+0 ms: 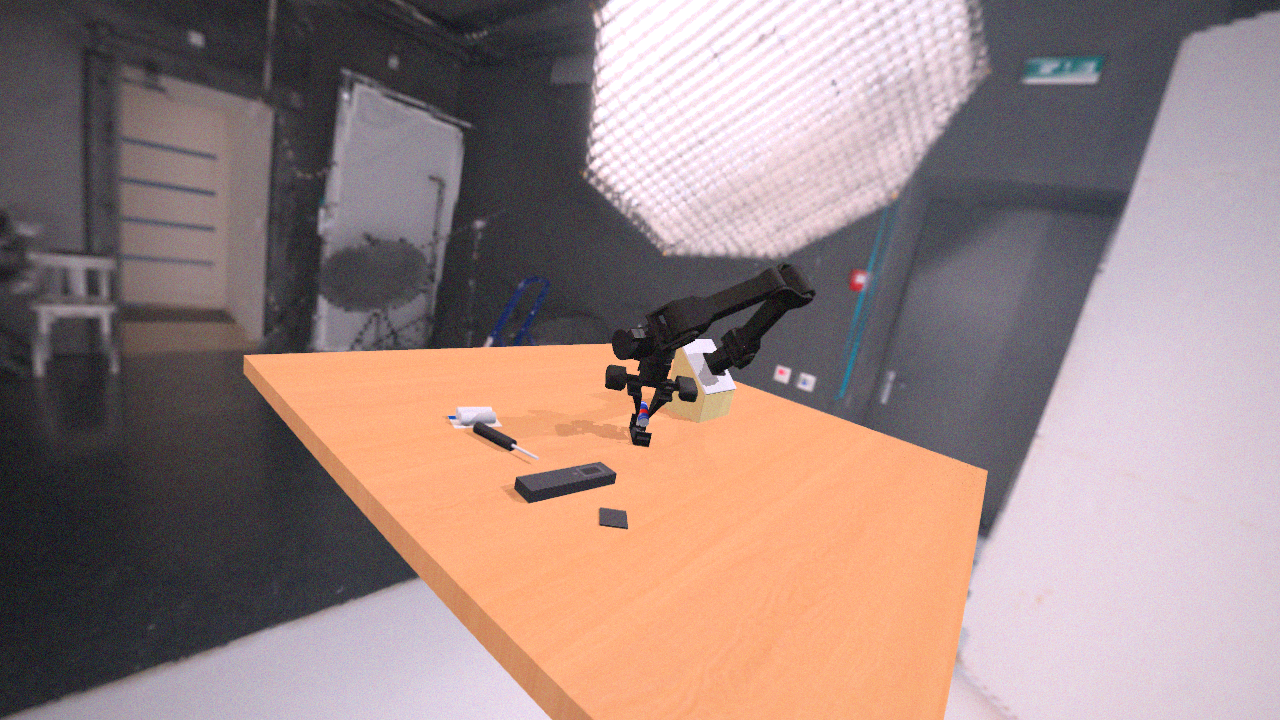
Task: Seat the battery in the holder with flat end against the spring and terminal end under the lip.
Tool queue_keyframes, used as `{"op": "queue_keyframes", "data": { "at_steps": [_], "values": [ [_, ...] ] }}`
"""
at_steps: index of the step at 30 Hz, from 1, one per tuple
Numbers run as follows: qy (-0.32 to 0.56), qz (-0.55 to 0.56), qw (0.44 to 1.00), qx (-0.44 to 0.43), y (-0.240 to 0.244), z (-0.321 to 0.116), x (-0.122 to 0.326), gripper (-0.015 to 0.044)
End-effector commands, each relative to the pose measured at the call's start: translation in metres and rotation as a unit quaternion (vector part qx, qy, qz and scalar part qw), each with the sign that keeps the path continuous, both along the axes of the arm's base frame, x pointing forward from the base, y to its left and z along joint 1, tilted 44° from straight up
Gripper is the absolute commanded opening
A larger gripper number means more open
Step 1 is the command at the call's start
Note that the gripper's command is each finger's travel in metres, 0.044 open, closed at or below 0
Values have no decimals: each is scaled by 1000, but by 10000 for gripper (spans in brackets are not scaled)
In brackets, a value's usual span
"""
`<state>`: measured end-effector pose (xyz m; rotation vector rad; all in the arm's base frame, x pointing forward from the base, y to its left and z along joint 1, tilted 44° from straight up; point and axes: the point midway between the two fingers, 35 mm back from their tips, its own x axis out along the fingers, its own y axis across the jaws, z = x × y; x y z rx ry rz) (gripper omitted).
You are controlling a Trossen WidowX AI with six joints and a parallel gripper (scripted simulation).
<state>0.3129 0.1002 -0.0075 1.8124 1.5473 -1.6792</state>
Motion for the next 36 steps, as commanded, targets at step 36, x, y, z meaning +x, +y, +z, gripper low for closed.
{"op": "queue_keyframes", "data": {
  "at_steps": [36],
  "values": [
    [61, 62, 991, -102, 17, -8, 7, 74]
  ]
}}
